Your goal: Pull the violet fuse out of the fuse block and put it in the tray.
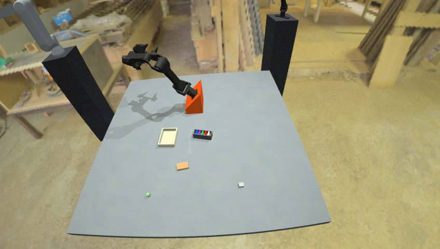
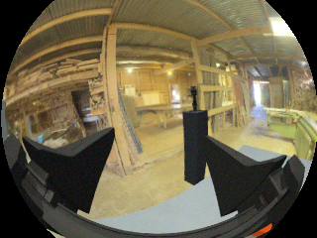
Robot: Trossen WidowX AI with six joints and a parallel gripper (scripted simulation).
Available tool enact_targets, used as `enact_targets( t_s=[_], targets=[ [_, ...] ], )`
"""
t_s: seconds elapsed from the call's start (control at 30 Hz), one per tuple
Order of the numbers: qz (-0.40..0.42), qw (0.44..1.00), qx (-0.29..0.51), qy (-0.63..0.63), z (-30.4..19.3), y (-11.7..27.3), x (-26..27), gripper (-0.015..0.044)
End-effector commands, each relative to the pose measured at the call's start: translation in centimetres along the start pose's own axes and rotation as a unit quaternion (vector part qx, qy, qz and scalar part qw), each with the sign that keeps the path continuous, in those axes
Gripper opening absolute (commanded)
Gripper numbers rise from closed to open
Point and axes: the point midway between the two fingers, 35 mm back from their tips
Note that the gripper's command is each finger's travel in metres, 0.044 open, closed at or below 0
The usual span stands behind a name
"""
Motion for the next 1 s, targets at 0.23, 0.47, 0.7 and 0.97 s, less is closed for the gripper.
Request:
enact_targets(
  t_s=[0.23,0.47,0.7,0.97],
  targets=[
    [0.064,0.989,0.105,0.075,-6.2,2.5,2.7,0.0190],
    [0.150,0.949,0.219,0.168,-13.1,7.9,4.4,0.0070],
    [0.207,0.910,0.280,0.225,-16.7,12.4,4.4,0.0070],
    [0.329,0.794,0.381,0.341,-22.0,23.4,1.5,0.0070]
  ],
)
Point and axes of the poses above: the point midway between the two fingers, 35 mm back from their tips, its own y axis back along the fingers, its own x axis across the jaws, z = x × y, and after that the axes turned 3 degrees about y, right-handed
